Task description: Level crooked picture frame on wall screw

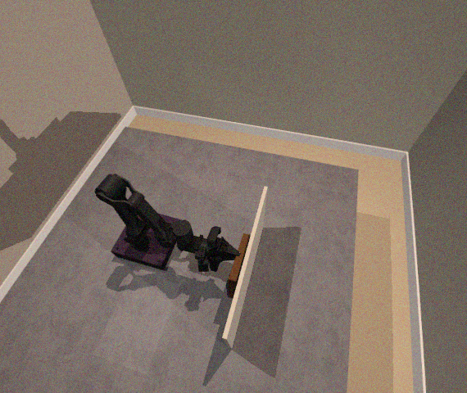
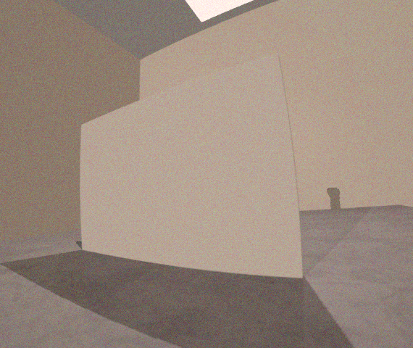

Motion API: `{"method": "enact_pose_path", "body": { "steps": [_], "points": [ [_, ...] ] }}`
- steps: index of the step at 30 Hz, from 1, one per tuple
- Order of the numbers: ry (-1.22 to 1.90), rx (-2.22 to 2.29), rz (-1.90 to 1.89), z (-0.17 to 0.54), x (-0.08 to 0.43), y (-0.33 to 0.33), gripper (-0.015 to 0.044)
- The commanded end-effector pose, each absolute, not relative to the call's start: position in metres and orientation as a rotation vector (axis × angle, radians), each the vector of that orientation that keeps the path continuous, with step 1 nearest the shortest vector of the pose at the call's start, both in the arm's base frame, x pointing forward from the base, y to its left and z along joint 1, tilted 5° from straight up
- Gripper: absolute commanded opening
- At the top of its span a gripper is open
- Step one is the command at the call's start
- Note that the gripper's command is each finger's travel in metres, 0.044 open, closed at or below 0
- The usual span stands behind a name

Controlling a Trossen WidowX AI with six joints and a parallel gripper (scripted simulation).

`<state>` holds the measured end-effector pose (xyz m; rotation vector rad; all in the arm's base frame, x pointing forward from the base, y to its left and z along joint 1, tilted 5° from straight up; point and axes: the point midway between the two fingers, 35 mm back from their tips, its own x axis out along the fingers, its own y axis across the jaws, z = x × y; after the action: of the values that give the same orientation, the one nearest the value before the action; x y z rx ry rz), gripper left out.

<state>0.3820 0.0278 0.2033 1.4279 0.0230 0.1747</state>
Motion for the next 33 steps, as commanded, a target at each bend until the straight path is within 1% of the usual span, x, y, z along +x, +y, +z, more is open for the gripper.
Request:
{"method": "enact_pose_path", "body": {
  "steps": [1, 33],
  "points": [
    [0.020, 1.425, 0.174, 0.2043, 0.3820, 0.0277, 0.0000],
    [0.020, 1.426, 0.174, 0.2140, 0.3809, 0.0292, 0.0000]
  ]
}}
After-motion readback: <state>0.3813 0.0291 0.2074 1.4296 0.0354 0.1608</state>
